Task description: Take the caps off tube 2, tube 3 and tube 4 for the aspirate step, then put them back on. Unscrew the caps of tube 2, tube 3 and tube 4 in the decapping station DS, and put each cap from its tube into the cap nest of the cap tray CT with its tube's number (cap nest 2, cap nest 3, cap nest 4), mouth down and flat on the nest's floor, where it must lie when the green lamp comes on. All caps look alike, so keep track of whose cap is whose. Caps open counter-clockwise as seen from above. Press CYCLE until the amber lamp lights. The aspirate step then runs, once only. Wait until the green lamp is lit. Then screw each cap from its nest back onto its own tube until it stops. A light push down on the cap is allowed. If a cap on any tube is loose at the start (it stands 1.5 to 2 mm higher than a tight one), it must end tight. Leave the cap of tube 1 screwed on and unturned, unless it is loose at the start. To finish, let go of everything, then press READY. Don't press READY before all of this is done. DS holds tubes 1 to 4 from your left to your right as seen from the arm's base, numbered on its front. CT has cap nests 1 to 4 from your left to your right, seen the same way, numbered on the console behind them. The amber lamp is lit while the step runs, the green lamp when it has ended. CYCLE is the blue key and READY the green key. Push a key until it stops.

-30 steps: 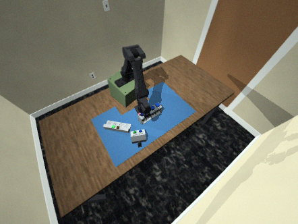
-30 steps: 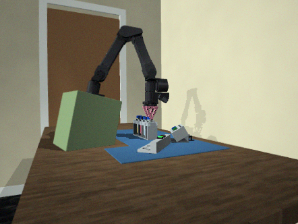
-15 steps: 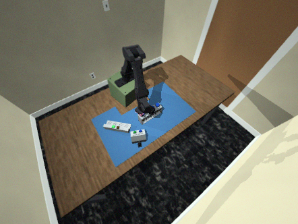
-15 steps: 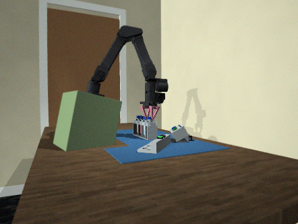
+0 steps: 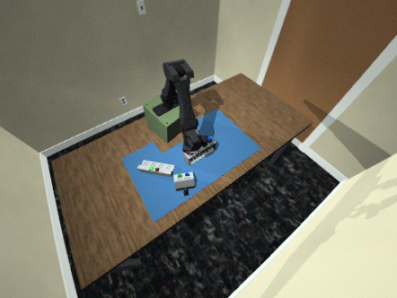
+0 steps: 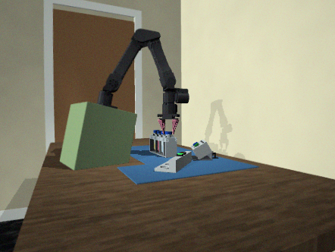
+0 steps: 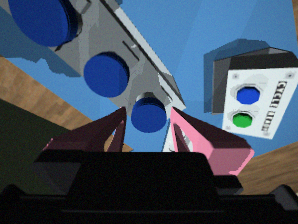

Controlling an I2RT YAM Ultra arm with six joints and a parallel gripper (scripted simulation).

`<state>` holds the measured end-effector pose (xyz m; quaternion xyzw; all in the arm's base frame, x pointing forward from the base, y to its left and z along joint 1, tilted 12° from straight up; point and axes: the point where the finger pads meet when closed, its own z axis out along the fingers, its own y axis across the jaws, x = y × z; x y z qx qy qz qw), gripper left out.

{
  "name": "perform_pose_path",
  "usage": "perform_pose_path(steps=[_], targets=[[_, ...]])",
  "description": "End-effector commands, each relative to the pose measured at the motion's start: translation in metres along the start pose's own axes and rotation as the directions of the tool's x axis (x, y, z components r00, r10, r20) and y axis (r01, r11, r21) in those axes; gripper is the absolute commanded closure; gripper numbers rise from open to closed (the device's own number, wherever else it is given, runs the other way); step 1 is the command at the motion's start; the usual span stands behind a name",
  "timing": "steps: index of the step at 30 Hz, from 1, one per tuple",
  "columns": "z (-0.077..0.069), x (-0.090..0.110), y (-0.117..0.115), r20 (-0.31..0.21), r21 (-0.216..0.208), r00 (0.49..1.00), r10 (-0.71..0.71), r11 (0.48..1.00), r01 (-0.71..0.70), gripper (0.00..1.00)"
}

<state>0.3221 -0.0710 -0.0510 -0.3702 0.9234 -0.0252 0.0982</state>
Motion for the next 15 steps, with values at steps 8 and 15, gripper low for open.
perform_pose_path(steps=[8, 15], targets=[[-0.004, -0.0025, -0.0041, 0.002, 0.019, 0.891, -0.455, 0.891, 0.454, 0.51], [-0.004, -0.0025, -0.004, -0.002, 0.019, 0.783, -0.622, 0.783, 0.622, 0.51]])
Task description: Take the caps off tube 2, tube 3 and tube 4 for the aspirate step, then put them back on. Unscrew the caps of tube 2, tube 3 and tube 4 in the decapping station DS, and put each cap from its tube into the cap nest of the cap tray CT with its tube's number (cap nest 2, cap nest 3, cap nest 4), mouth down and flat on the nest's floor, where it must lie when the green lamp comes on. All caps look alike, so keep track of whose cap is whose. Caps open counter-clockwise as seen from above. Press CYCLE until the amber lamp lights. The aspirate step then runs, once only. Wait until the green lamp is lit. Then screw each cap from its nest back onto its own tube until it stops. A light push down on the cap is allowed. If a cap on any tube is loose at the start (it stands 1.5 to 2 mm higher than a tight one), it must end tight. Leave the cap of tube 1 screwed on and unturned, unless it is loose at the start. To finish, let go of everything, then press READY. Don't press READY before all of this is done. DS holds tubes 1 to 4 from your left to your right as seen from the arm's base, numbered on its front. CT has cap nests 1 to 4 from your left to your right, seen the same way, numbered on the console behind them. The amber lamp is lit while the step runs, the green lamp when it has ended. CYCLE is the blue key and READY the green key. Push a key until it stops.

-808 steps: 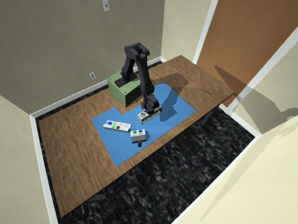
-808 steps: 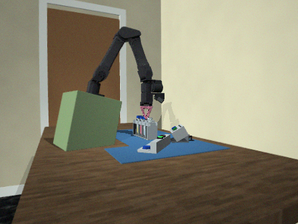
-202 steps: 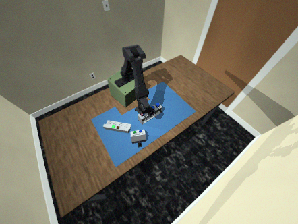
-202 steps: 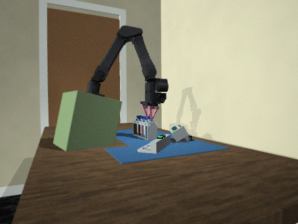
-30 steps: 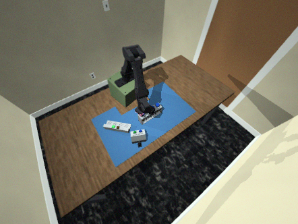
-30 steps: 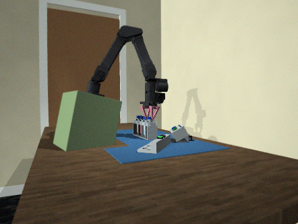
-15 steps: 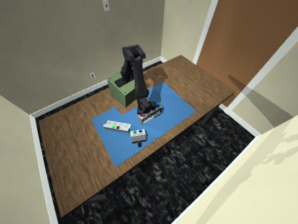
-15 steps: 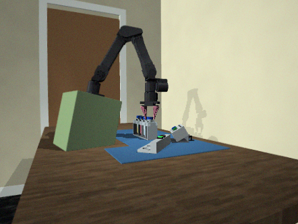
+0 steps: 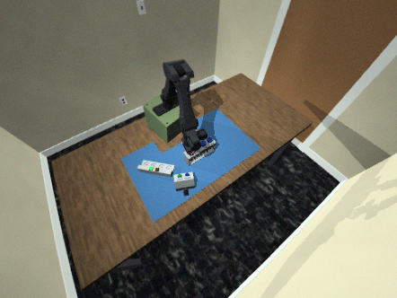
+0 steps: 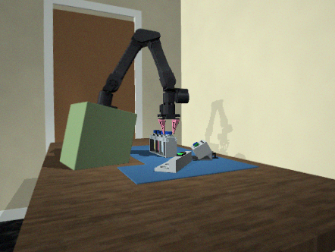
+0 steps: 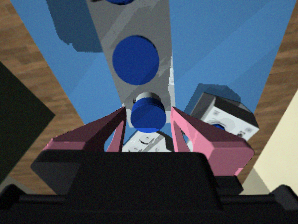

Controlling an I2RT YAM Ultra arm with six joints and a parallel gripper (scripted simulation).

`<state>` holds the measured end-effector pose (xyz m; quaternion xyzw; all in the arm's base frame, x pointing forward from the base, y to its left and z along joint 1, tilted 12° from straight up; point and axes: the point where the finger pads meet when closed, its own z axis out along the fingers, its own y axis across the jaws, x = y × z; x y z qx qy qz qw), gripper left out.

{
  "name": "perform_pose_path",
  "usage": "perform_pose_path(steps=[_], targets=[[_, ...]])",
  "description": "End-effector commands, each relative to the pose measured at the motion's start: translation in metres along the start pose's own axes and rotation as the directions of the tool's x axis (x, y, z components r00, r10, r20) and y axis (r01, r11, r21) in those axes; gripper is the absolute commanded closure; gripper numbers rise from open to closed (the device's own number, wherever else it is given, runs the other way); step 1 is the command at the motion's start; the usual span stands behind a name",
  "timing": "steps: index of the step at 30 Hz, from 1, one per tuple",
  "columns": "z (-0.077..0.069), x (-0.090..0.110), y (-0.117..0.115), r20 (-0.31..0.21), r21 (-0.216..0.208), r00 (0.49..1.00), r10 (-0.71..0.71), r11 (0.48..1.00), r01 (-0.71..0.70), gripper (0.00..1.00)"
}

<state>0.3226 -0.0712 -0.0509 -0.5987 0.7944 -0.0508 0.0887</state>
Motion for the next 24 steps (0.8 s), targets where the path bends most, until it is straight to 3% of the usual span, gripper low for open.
perform_pose_path(steps=[1, 8, 9, 23, 24], targets=[[-0.0039, -0.0002, -0.0042, -0.002, 0.017, 0.983, -0.181, 0.983, 0.181, 0.51], [-0.0043, -0.0002, -0.0039, -0.002, 0.017, 0.98, -0.199, 0.98, 0.199, 0.51], [-0.0043, -0.0002, -0.0039, -0.002, 0.017, 0.98, -0.199, 0.98, 0.199, 1.0], [-0.0042, -0.0002, -0.004, -0.002, 0.017, 0.98, -0.199, 0.98, 0.199, 1.0], [-0.0043, -0.0001, -0.0039, -0.001, 0.017, 0.989, -0.15, 0.989, 0.15, 1.0]])
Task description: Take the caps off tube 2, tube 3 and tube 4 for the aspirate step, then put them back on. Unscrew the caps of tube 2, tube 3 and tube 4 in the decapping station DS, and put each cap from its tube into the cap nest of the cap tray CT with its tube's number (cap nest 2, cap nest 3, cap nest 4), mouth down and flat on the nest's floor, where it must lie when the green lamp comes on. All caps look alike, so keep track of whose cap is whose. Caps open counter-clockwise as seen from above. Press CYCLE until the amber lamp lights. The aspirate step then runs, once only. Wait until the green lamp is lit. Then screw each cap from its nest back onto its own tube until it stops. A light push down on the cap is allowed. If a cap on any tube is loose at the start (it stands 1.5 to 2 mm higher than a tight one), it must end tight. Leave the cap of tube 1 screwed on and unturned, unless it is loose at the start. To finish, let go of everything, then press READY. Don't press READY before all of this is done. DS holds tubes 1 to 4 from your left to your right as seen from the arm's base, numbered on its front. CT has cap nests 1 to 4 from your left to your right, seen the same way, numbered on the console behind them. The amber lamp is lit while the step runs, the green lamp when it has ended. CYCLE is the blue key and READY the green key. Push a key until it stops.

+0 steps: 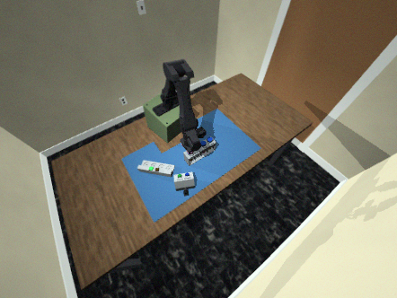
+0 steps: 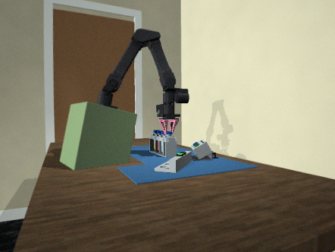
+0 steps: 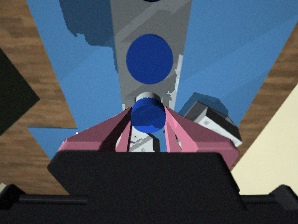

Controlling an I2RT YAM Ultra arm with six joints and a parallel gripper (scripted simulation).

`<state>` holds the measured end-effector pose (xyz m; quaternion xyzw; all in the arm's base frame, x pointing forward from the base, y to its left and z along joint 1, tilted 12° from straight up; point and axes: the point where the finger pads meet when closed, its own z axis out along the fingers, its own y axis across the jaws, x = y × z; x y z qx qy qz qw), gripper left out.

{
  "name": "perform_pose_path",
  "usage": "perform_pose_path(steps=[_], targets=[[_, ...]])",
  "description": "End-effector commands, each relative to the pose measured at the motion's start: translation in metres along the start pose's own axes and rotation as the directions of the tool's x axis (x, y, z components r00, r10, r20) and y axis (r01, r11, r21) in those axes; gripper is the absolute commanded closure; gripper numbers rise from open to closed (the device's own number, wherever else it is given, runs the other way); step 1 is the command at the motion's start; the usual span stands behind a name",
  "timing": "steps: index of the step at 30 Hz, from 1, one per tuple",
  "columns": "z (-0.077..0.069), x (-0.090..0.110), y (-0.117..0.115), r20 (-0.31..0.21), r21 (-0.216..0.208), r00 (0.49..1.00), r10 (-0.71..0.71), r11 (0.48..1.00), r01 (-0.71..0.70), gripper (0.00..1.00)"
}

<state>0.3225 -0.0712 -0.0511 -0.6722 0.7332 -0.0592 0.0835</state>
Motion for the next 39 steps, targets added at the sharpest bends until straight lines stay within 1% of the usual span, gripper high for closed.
perform_pose_path(steps=[1, 4, 6, 10, 12, 15, 18, 21, 23, 27, 31, 35, 38, 39], targets=[[-0.0044, 0.0006, -0.004, 0.0, 0.017, 0.996, 0.092, 0.996, -0.092, 1.0], [-0.0043, 0.0007, -0.004, 0.002, 0.017, 0.971, 0.239, 0.971, -0.239, 1.0], [-0.0043, 0.0007, -0.004, 0.002, 0.017, 0.971, 0.239, 0.971, -0.239, 1.0], [-0.0042, 0.0007, -0.004, 0.006, 0.016, 0.904, 0.428, 0.904, -0.428, 1.0], [-0.0041, 0.0006, -0.004, 0.007, 0.016, 0.857, 0.516, 0.857, -0.516, 1.0], [-0.004, 0.0006, -0.0041, 0.009, 0.015, 0.77, 0.638, 0.77, -0.638, 1.0], [-0.0039, 0.0007, -0.0041, 0.012, 0.013, 0.666, 0.746, 0.666, -0.746, 1.0], [-0.0038, 0.0007, -0.0041, 0.013, 0.011, 0.547, 0.837, 0.547, -0.837, 1.0], [-0.0038, 0.0007, -0.0041, 0.013, 0.011, 0.547, 0.837, 0.547, -0.837, 1.0], [-0.0037, 0.0007, -0.0041, 0.015, 0.008, 0.37, 0.929, 0.37, -0.929, 1.0], [-0.0036, 0.0007, -0.0041, 0.017, 0.005, 0.178, 0.984, 0.178, -0.984, 1.0], [-0.0035, 0.0007, -0.0041, 0.017, 0.002, -0.021, 1.0, -0.021, -1.0, 1.0], [-0.0034, 0.0007, -0.0041, 0.018, -0.001, -0.17, 0.985, -0.17, -0.985, 1.0], [-0.0034, 0.0007, -0.0041, 0.018, -0.001, -0.17, 0.985, -0.17, -0.985, 1.0]])
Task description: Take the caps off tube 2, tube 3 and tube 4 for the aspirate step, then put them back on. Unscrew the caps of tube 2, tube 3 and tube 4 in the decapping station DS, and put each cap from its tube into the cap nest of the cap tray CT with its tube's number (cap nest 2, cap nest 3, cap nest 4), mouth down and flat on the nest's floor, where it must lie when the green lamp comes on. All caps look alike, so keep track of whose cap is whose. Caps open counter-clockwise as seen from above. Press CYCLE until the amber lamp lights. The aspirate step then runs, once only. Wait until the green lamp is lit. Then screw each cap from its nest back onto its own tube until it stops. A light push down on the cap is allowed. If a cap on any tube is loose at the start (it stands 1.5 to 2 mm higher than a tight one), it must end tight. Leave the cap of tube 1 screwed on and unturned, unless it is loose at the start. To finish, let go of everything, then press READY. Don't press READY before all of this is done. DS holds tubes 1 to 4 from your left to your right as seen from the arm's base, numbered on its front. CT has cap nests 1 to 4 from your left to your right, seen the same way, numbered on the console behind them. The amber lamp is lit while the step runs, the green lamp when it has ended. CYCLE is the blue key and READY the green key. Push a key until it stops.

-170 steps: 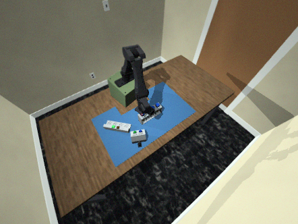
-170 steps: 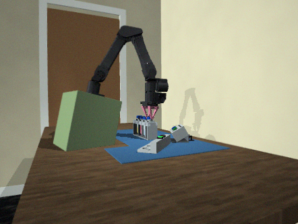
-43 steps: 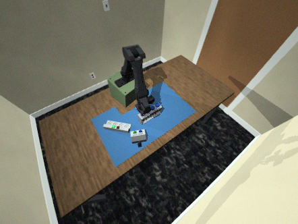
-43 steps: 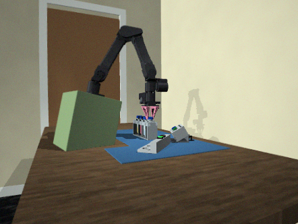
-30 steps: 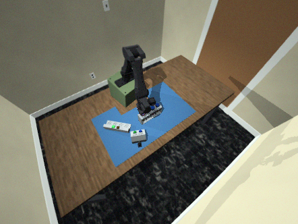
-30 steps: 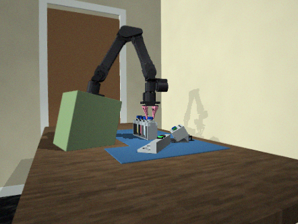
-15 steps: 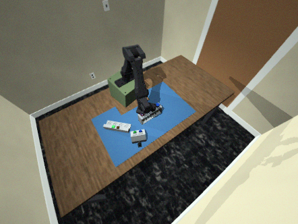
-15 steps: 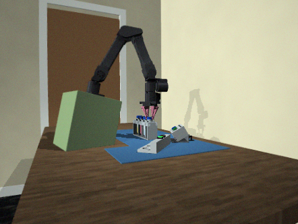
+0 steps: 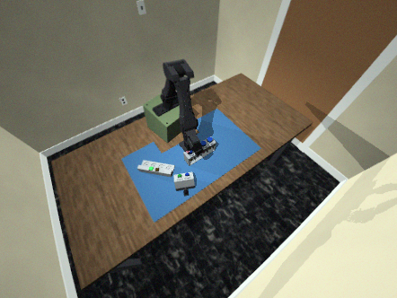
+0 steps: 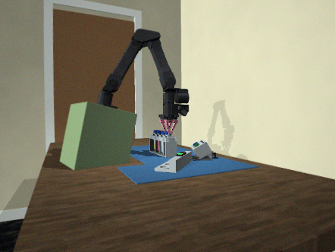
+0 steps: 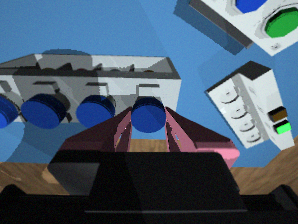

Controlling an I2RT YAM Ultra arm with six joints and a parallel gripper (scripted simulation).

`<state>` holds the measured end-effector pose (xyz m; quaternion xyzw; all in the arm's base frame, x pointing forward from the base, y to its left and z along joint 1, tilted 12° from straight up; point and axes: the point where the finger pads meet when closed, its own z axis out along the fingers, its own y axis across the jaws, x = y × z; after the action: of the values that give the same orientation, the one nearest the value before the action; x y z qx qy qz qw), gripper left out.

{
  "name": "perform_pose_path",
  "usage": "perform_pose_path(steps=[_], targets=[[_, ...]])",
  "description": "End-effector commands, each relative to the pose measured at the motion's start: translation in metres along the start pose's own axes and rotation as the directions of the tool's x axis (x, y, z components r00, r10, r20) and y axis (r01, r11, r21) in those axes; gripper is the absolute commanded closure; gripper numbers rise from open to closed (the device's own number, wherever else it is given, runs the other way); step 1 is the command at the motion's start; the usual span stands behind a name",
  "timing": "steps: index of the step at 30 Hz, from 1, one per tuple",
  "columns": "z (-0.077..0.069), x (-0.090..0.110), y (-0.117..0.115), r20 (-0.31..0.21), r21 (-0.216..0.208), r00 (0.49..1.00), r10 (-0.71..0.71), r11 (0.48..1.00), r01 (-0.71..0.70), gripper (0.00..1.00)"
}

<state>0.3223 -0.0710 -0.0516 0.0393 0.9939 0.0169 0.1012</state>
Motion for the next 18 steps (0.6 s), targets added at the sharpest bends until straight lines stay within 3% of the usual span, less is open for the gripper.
perform_pose_path(steps=[1, 8, 16, 18], targets=[[-0.0039, -0.0044, -0.0009, 0.017, 0.0, 0.984, 0.178, 0.984, -0.178, 1.0], [-0.0037, -0.0044, -0.0009, 0.016, -0.006, 0.863, 0.504, 0.863, -0.504, 1.0], [-0.0035, -0.0043, -0.0009, 0.012, -0.012, 0.599, 0.801, 0.599, -0.801, 1.0], [-0.0035, -0.0043, -0.0009, 0.012, -0.012, 0.599, 0.801, 0.599, -0.801, 1.0]])
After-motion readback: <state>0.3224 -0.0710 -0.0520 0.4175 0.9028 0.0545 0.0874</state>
